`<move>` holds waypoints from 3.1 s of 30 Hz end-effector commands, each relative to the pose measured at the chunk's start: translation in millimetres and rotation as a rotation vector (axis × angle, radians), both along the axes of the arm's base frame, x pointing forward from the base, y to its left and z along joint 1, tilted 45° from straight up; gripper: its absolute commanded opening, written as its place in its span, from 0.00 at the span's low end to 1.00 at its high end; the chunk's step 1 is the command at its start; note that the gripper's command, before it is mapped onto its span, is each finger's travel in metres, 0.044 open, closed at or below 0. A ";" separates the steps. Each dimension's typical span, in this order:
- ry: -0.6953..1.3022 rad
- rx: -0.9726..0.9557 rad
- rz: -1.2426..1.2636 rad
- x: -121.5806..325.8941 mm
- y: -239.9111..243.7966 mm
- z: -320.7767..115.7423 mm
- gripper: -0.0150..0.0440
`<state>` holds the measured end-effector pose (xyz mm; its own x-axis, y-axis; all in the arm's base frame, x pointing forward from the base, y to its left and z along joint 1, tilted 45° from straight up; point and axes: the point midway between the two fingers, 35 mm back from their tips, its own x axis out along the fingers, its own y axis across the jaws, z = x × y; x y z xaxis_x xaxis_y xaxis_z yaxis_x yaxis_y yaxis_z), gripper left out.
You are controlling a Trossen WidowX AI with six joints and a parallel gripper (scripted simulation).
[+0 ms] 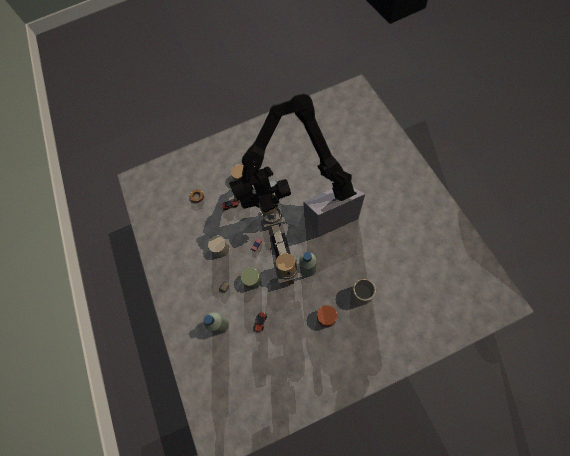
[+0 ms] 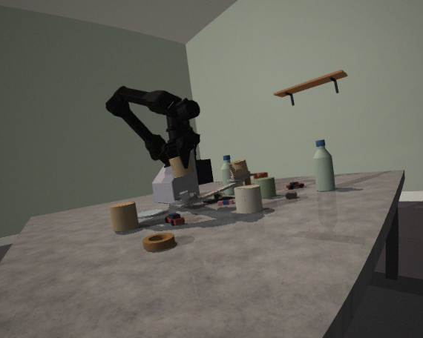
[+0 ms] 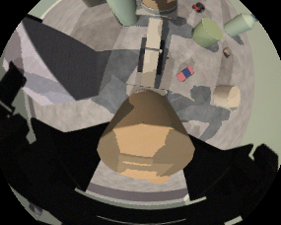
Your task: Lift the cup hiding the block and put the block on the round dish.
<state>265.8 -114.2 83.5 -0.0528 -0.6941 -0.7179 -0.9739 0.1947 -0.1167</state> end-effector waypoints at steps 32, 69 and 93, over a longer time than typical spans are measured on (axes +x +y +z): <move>-0.030 0.083 -0.020 -76.2 -94.3 36.9 0.25; -0.002 -0.027 0.002 -167.7 -151.3 63.3 0.25; -0.001 -0.029 0.002 -170.8 -182.1 32.4 0.25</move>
